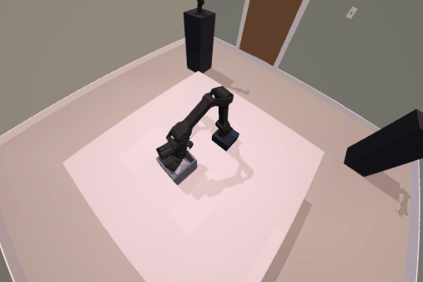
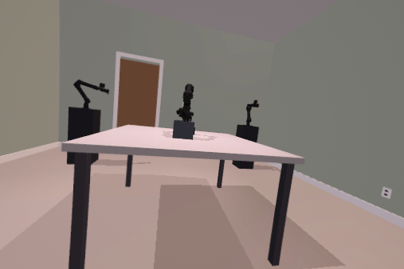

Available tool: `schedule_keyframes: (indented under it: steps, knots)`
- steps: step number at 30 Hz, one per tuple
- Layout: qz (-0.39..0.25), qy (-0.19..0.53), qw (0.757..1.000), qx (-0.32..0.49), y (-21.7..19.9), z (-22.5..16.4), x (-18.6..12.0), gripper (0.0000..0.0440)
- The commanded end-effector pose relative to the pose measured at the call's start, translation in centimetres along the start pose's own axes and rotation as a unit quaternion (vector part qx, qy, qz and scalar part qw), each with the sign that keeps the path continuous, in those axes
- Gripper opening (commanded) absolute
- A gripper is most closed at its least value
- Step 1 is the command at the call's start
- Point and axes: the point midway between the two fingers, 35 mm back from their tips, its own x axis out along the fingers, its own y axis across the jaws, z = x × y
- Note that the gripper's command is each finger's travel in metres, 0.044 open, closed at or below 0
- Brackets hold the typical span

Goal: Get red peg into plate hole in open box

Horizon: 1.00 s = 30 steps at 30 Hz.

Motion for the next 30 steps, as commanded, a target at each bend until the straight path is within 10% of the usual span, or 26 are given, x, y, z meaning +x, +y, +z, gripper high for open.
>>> schedule_keyframes:
  steps: [1,10,16,30]
  knots:
    - [-0.006,0.007,1.000,-0.008,0.0,0.1,1.2,0.0000]
    - [-0.016,0.007,0.999,-0.027,0.3,0.5,3.1,0.0003]
    - [-0.033,0.015,0.999,-0.038,0.1,0.5,3.9,0.0115]
    - [-0.020,0.080,0.996,-0.023,0.7,1.2,2.4,0.0193]
